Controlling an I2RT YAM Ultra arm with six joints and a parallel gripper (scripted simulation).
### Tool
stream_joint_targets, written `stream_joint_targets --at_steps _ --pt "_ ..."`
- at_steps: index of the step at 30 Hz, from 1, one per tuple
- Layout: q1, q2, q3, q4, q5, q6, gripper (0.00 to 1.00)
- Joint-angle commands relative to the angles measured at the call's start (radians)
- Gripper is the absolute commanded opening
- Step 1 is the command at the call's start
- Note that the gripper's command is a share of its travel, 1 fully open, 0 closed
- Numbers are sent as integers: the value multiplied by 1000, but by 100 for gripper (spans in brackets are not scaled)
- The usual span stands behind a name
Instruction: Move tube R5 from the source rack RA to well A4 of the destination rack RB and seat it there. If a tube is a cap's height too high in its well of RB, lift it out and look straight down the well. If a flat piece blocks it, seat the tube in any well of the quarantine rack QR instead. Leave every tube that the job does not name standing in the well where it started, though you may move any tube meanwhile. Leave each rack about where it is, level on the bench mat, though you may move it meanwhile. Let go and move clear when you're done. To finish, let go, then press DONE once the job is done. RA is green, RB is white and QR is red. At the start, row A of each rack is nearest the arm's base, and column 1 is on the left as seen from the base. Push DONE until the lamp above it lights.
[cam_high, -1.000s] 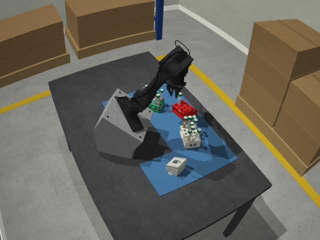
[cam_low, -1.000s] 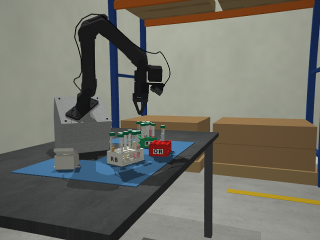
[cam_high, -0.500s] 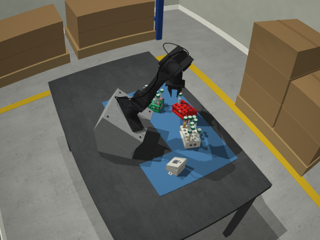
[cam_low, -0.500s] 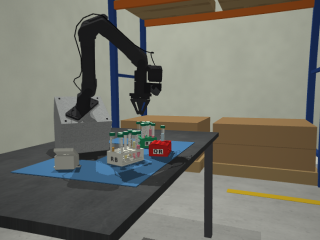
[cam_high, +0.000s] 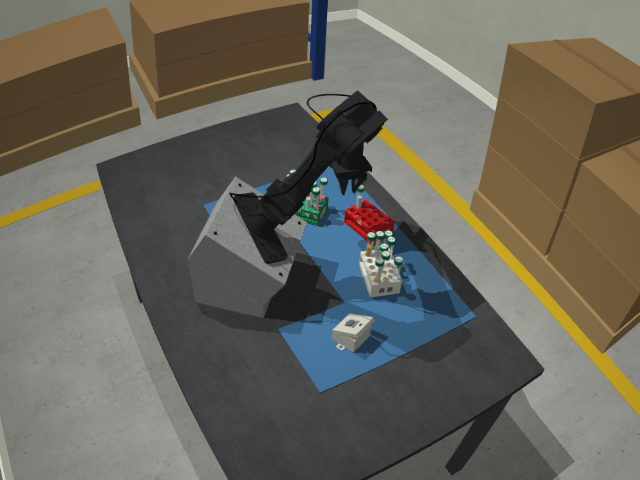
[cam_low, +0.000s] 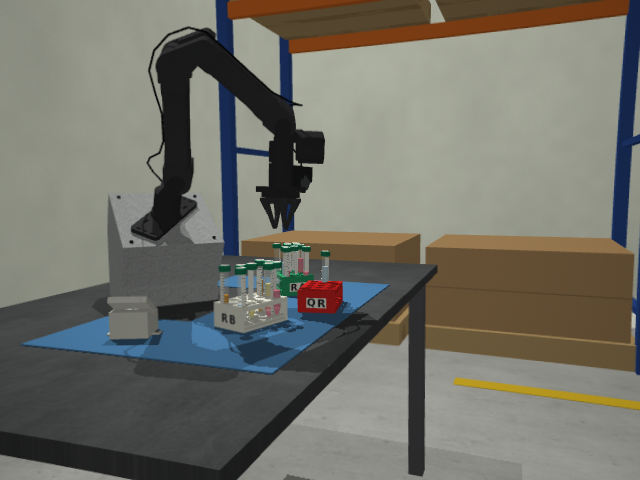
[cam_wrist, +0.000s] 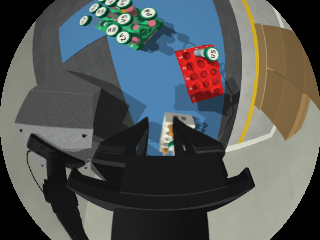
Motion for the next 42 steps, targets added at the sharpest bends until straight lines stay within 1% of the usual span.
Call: stream_joint_targets --at_steps 1,5,11,13,14,22,28,30,40,42 --pt "53 9 18 21 2 -53 30" --pt "138 61 27 23 15 54 30" --pt "249 151 49 26 25 178 30" --pt "249 151 49 26 25 178 30" --pt "264 171 59 7 29 198 30" --pt "383 283 105 0 18 334 30" --pt "460 375 155 -6 11 425 30" --pt "460 375 155 -6 11 425 30" --pt "572 533 268 -26 1 555 30" --pt "579 547 280 -30 0 564 30"
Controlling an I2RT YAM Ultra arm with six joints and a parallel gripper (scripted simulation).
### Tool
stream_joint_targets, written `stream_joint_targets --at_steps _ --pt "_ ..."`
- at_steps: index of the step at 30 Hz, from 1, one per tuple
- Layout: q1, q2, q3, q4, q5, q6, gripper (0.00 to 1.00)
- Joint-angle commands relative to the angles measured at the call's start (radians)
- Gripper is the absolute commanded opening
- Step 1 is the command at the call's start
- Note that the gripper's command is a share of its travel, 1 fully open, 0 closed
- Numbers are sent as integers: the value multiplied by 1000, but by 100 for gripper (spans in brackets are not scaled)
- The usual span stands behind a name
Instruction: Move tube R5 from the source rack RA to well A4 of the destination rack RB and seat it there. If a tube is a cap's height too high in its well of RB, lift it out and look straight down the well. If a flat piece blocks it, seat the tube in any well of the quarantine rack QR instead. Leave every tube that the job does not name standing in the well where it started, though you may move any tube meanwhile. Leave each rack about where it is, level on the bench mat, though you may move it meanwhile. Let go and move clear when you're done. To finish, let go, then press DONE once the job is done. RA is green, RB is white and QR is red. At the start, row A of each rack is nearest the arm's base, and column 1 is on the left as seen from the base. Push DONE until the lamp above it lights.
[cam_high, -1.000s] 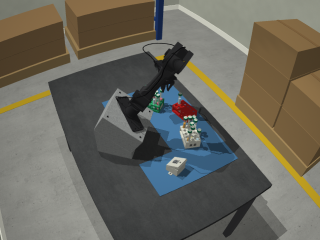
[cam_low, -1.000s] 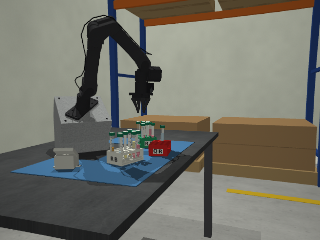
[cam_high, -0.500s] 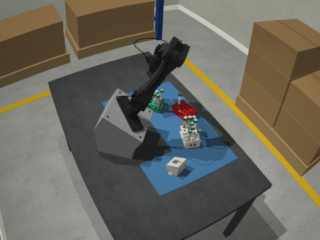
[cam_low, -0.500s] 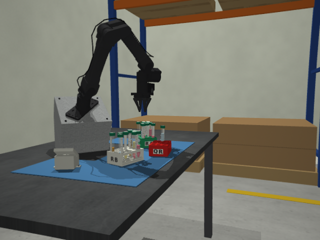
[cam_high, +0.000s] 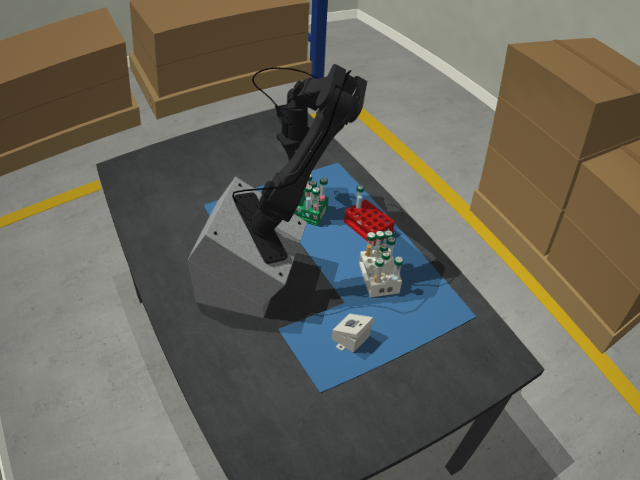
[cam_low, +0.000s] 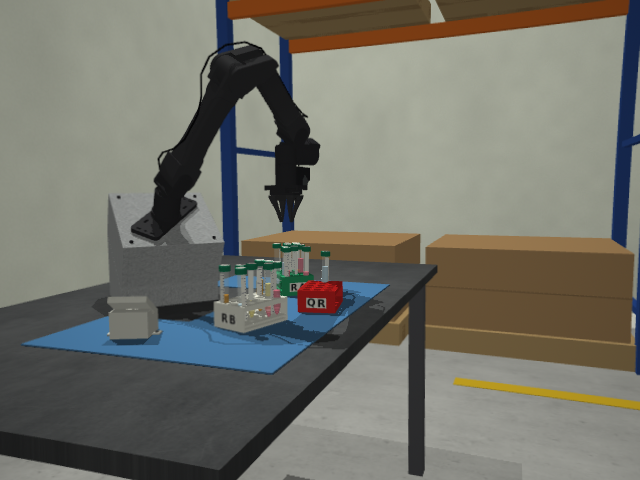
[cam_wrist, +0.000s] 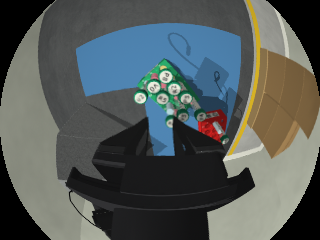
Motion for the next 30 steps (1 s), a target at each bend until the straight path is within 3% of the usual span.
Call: stream_joint_targets --at_steps 1,2,16,22,23,25,30 --pt "28 19 40 -23 -14 49 30" --pt "26 -19 39 -23 -13 47 30" --pt "-5 -38 -13 -19 -1 17 30" --pt "-23 -32 -28 28 4 2 30" --pt "-6 -33 10 35 -1 -2 30" --pt "-18 13 -27 51 -1 -9 30" --pt "-47 30 -56 95 5 -26 30"
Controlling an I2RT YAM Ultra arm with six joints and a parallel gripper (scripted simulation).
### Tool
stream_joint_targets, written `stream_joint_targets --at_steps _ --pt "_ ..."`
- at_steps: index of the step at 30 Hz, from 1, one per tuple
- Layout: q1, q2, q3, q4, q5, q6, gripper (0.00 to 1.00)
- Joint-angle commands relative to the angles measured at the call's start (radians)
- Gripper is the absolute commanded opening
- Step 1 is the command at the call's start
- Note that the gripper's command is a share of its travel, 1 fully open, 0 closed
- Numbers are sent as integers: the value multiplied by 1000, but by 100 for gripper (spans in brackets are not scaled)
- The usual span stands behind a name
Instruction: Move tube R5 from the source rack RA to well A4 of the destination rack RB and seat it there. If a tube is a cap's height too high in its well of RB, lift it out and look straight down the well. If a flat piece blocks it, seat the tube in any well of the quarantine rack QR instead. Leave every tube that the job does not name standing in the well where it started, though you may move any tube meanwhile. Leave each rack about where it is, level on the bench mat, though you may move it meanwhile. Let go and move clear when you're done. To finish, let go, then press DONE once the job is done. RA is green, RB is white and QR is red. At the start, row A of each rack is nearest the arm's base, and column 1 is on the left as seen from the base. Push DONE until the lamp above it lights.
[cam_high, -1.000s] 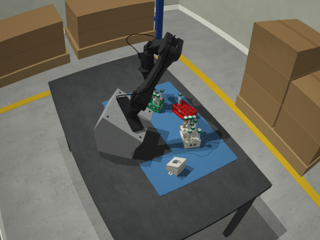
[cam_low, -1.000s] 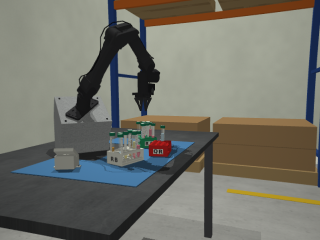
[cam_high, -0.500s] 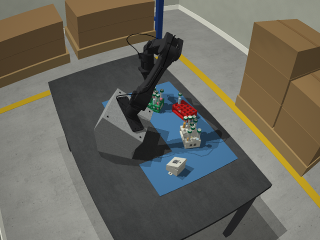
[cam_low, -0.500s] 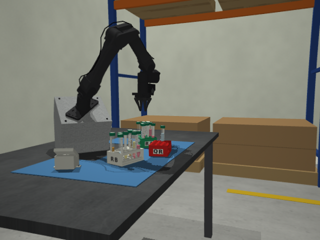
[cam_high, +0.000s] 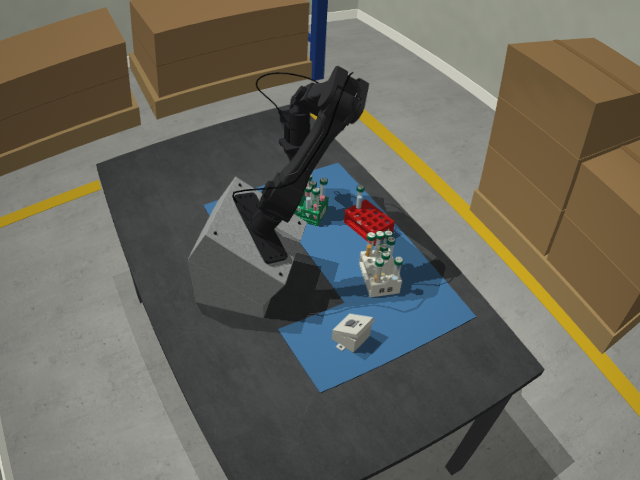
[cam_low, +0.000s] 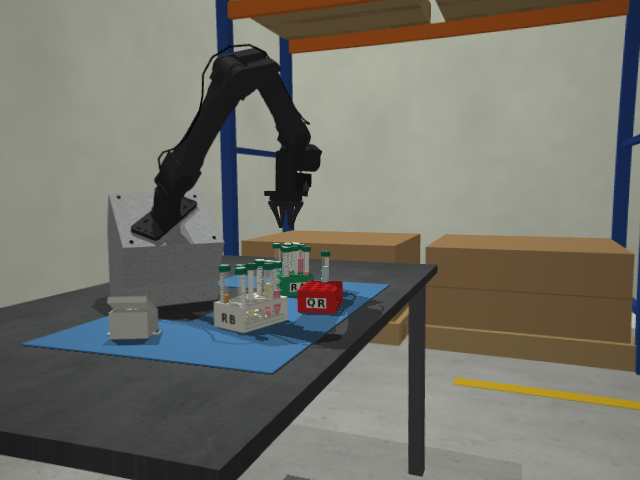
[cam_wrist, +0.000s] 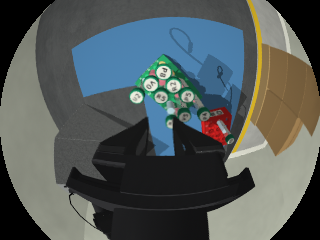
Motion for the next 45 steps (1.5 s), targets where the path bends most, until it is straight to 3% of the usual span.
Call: stream_joint_targets --at_steps 1,9,10,13,20,45 --pt "-4 27 -22 58 4 -27 30" --pt "-25 51 -29 104 7 -48 30" --pt "-7 23 4 110 5 -51 30" --pt "-34 63 -42 132 4 -60 30" --pt "-48 88 -48 187 7 -83 30" --pt "-58 54 -84 221 7 -100 30"
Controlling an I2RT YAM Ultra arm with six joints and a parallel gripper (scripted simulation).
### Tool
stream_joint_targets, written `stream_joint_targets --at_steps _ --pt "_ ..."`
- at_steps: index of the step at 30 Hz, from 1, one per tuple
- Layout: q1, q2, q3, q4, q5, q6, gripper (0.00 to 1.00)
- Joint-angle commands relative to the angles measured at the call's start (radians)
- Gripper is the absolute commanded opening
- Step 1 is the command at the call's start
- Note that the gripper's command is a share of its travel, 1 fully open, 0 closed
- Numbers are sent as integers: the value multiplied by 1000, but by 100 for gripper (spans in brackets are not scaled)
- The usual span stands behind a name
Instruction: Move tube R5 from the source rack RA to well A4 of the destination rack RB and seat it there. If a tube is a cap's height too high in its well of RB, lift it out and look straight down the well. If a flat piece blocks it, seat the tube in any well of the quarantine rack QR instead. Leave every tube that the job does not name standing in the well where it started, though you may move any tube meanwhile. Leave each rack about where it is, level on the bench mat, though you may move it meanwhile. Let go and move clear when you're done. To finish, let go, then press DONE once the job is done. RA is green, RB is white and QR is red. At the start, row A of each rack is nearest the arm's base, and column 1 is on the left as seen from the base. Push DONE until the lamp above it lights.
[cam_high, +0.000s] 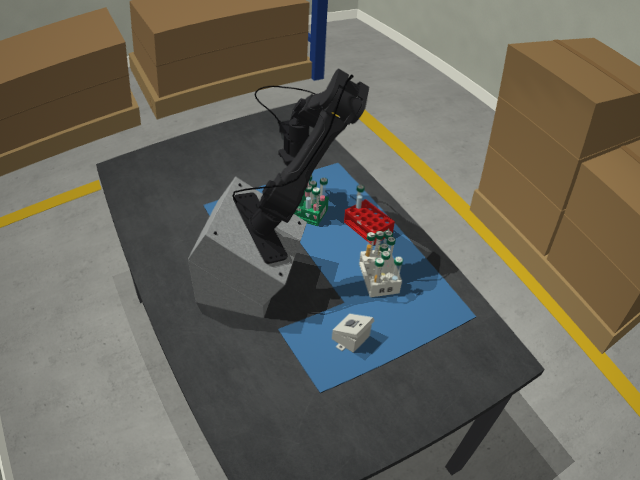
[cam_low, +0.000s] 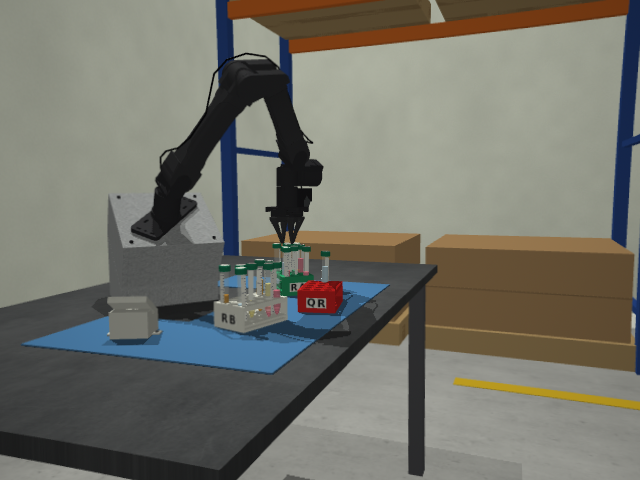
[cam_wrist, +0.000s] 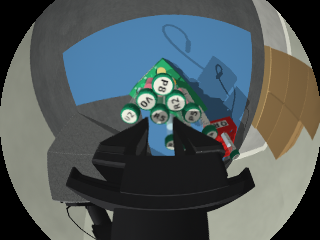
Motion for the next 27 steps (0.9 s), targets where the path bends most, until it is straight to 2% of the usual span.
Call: stream_joint_targets --at_steps 1,3,15,16,17,27 --pt "4 -26 -22 25 1 -13 30" --pt "-2 -23 -7 29 1 -15 30" --pt "-8 16 -34 47 1 -23 30" --pt "3 17 4 51 1 -24 30" --pt "2 18 4 53 0 -24 30" --pt "-12 27 -39 70 1 -32 30"
